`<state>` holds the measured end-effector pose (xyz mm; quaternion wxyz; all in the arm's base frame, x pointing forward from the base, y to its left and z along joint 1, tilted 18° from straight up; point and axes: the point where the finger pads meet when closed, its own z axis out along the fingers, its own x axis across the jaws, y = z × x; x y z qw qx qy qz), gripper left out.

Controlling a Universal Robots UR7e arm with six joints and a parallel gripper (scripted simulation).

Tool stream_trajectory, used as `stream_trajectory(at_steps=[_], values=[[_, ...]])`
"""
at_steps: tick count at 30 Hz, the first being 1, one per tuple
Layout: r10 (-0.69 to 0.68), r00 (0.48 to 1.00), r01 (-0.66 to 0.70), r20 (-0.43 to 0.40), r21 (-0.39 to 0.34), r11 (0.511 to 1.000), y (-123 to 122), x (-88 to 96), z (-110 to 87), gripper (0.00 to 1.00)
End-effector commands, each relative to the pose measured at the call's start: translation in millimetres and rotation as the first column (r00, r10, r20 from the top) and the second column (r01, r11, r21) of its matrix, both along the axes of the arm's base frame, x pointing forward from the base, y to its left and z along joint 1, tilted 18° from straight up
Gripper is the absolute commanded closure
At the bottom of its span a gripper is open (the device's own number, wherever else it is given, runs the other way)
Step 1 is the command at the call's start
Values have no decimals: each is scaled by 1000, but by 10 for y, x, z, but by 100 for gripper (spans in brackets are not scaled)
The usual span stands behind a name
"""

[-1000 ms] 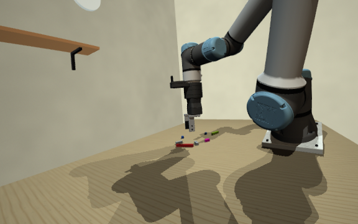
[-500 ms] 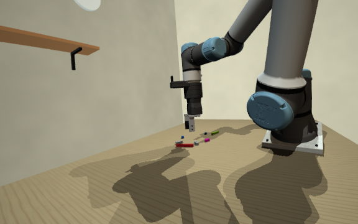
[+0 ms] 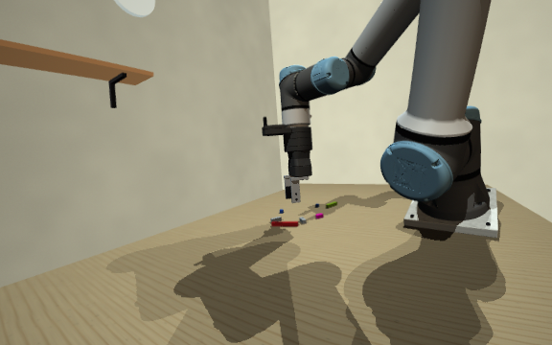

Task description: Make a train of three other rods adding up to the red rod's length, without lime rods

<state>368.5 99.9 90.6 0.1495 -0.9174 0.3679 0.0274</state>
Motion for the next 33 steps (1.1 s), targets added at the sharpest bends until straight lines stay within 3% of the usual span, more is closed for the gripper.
stream_trajectory(at_steps=[1, 33], values=[[1, 1000, -1, 2, 0, 1000, -2, 9, 5, 0], [22, 1000, -22, 9, -2, 1000, -2, 15, 7, 0]])
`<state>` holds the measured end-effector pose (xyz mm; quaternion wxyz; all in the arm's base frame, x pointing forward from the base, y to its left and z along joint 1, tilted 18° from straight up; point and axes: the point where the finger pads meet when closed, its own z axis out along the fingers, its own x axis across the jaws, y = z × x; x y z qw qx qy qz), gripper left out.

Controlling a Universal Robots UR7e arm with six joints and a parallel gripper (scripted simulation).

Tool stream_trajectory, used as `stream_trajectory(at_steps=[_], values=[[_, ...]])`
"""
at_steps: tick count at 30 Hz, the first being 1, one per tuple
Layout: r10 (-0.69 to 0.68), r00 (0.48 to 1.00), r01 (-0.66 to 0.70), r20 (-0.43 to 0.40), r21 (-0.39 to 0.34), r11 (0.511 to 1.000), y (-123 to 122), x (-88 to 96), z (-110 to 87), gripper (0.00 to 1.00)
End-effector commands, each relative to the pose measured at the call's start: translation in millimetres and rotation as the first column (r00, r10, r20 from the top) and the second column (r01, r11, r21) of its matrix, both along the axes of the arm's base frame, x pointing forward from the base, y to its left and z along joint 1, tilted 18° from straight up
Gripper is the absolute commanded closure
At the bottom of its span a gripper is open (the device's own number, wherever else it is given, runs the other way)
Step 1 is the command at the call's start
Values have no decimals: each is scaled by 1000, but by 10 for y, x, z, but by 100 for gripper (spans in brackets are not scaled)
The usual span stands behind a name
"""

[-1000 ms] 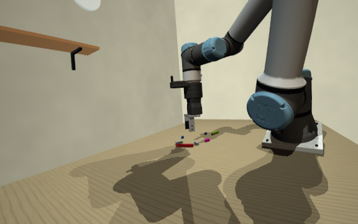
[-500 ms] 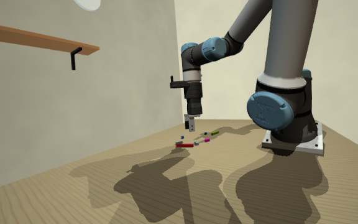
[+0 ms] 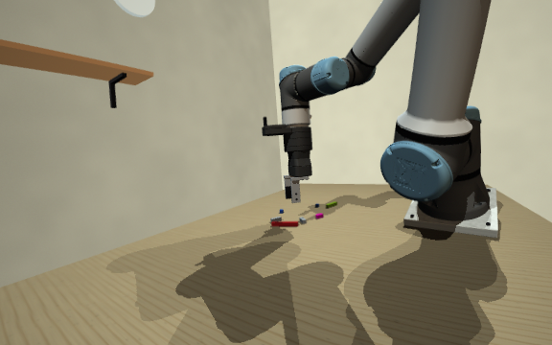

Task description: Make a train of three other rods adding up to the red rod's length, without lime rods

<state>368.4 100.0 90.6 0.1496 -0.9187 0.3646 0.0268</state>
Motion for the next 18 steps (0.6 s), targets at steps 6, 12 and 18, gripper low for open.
stream_trajectory(at_steps=[6, 12, 18], values=[[152, 987, -151, 49, -14, 988, 4, 28, 17, 0], [302, 949, -300, 92, -35, 953, 10, 31, 20, 0], [408, 905, -405, 122, -54, 913, 10, 32, 21, 0]])
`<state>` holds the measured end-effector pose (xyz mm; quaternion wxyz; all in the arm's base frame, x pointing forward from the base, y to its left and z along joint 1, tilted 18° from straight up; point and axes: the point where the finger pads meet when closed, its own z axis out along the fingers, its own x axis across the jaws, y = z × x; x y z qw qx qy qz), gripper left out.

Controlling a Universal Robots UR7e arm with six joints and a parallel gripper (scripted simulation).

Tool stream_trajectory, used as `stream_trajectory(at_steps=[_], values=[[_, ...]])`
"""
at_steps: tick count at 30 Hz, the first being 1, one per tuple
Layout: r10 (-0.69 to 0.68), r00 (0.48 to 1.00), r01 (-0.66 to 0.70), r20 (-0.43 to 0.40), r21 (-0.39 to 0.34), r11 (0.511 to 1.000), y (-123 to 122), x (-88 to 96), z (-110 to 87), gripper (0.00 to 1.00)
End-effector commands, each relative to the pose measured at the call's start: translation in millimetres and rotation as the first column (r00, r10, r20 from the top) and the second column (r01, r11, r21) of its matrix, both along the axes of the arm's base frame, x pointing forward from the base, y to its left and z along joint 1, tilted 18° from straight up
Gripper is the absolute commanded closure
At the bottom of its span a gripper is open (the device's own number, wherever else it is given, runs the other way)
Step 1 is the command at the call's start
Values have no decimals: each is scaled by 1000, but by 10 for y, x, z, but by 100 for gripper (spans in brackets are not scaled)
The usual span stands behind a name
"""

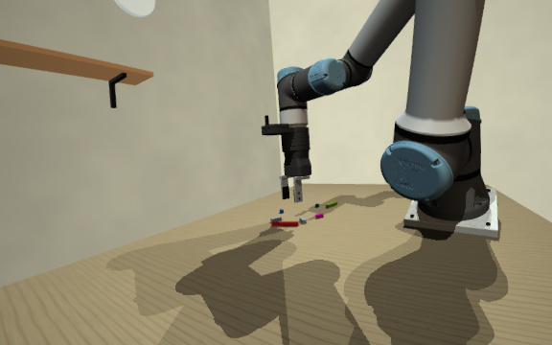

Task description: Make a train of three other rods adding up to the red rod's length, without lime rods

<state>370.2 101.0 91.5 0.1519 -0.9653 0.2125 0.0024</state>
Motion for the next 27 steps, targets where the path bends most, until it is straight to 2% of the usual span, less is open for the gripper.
stream_trajectory(at_steps=[1, 13, 27], values=[[154, 987, -153, 49, -15, 988, -1, 14, 11, 0], [405, 906, -402, 121, -54, 914, -17, 12, 6, 0], [424, 897, -420, 126, -57, 906, -15, 2, 1, 0]])
